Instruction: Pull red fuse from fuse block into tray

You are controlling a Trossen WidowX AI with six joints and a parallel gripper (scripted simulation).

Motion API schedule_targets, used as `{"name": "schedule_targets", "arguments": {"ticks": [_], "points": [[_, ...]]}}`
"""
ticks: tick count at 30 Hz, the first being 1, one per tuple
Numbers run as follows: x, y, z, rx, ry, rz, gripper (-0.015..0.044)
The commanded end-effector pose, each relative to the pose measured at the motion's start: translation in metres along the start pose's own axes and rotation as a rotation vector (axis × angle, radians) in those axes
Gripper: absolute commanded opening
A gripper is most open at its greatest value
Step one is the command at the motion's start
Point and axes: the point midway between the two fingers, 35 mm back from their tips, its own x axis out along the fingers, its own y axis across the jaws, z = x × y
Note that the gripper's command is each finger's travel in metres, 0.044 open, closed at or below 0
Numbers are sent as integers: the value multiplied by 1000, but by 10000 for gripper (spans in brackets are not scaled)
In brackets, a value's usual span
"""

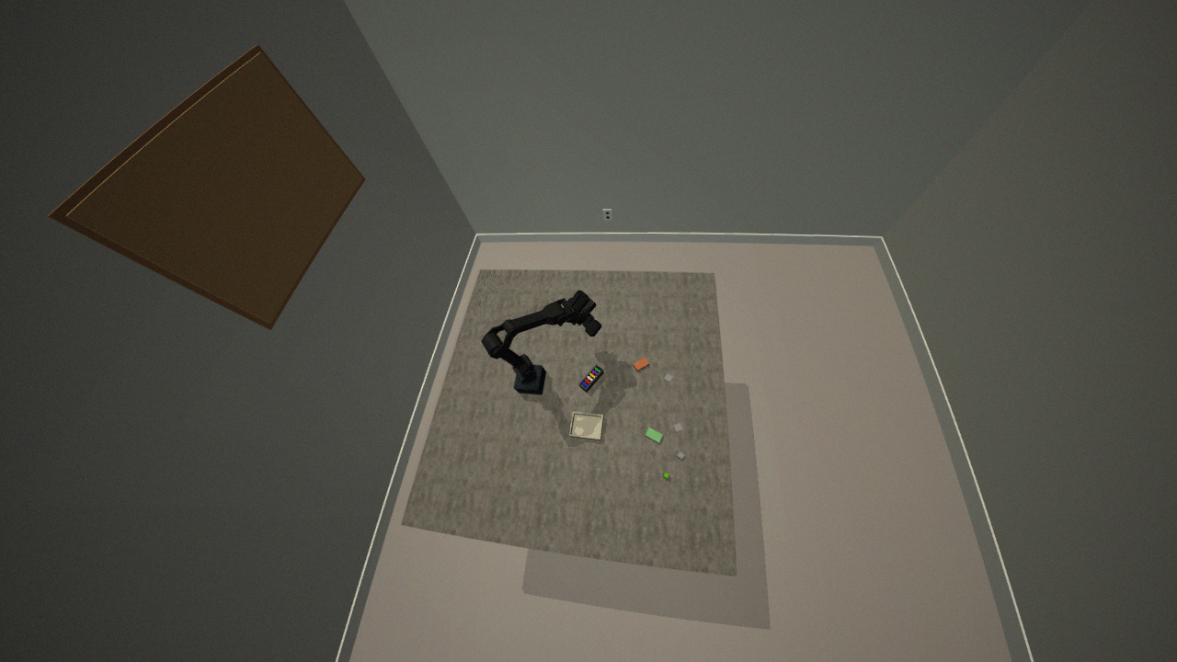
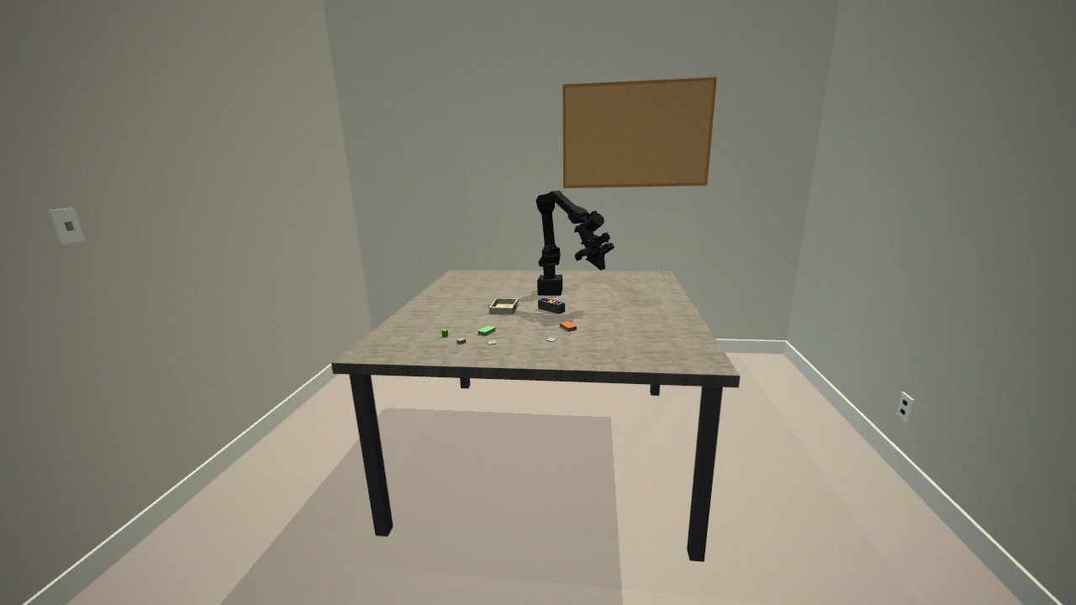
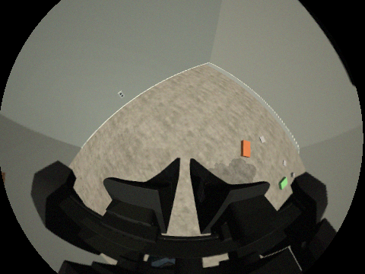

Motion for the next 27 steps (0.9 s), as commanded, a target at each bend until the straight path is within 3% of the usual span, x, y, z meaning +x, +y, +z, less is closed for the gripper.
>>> {"name": "schedule_targets", "arguments": {"ticks": [1, 14, 27], "points": [[7, -42, -30, 214, 100, -74, 61], [-15, -158, -188, 1289, 458, -441, 61], [-12, -162, -192, 1347, 475, -462, 61]]}}
